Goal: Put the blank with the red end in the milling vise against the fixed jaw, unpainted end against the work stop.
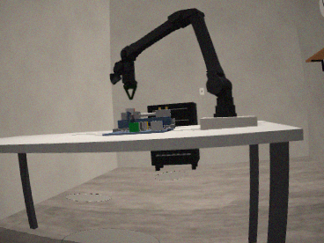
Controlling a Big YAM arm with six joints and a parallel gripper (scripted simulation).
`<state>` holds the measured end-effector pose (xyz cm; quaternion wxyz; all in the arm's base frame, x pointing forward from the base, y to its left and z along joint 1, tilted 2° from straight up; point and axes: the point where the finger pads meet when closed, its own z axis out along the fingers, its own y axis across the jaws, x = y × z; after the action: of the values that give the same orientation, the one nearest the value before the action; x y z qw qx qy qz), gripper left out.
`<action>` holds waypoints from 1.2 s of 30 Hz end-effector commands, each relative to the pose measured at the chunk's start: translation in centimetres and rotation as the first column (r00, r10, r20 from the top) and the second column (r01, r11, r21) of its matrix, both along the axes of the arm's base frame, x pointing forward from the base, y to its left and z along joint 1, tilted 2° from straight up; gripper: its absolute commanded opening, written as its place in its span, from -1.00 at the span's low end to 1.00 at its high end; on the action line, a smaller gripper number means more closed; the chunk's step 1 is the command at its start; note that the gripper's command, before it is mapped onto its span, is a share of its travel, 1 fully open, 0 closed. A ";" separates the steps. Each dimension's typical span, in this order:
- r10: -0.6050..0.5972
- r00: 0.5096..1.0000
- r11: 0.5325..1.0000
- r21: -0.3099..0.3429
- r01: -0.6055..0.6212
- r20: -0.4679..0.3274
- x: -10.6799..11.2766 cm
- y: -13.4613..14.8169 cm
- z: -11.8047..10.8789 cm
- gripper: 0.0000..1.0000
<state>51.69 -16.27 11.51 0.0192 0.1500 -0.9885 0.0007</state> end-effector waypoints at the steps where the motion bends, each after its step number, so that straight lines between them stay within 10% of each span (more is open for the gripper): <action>1: 0.006 1.000 1.000 -0.002 -0.006 0.020 0.9 -0.6 -0.3 -1.00; 10: 0.005 1.000 1.000 0.002 -0.005 0.008 0.4 -0.6 -1.5 -1.00; 11: 0.007 0.997 1.000 -0.019 -0.005 0.074 2.3 -1.1 1.2 -1.00; 16: 0.005 1.000 1.000 0.004 -0.005 0.003 0.2 -0.6 -2.5 -1.00; 36: 0.005 1.000 1.000 -0.003 -0.005 0.023 0.9 -0.9 -4.0 -1.00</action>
<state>51.54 -16.35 7.67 0.0206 0.1502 -0.9884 0.0001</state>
